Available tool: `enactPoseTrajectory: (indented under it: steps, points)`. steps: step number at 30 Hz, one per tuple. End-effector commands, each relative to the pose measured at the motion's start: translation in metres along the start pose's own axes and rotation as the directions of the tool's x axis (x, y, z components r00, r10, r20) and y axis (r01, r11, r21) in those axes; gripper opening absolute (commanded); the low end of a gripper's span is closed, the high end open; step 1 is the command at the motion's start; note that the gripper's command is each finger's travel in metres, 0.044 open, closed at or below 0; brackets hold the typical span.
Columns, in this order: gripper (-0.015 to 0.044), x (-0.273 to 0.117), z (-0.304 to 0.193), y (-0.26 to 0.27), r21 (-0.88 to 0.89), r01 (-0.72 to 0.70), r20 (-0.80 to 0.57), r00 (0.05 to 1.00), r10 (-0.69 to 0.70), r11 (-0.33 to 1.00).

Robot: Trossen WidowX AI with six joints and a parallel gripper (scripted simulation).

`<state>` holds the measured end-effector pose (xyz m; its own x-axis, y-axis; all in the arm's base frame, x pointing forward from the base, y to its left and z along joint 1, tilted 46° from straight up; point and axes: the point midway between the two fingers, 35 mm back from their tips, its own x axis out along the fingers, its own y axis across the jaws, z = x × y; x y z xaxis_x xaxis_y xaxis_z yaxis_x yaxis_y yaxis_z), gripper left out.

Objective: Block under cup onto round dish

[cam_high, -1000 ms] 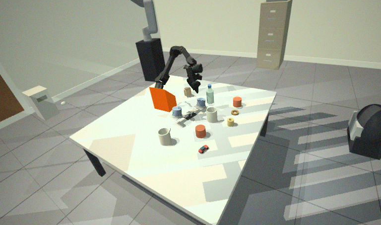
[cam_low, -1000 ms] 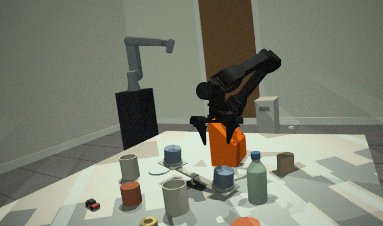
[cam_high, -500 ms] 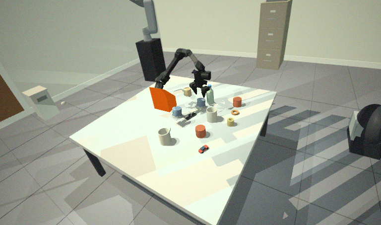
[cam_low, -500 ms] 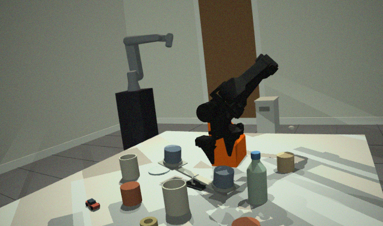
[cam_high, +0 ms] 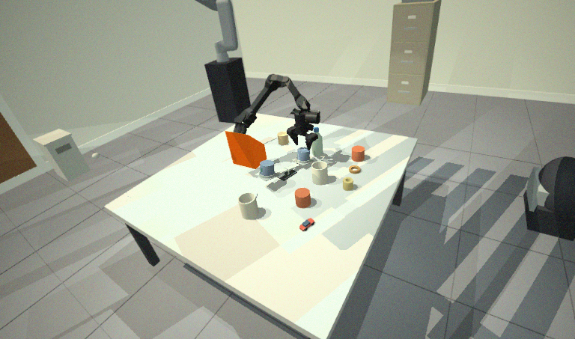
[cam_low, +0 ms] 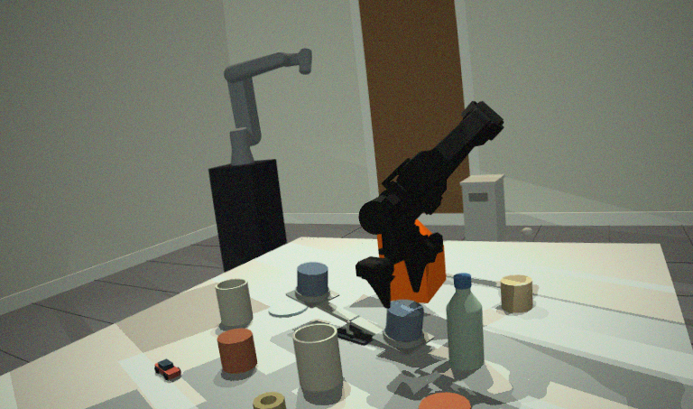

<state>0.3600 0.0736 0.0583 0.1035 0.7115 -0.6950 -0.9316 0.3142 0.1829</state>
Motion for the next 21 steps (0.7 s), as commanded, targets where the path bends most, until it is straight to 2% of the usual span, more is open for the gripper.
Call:
enactPoseTrajectory:
  steps: [1, 21]
  points:
    - [0.044, 0.007, -0.001, 0.001, 0.006, -0.006, 0.001, 1.0, 0.006, 1.0]
    - [0.044, 0.04, -0.001, 0.0, 0.006, -0.006, 0.001, 1.0, 0.006, 1.0]
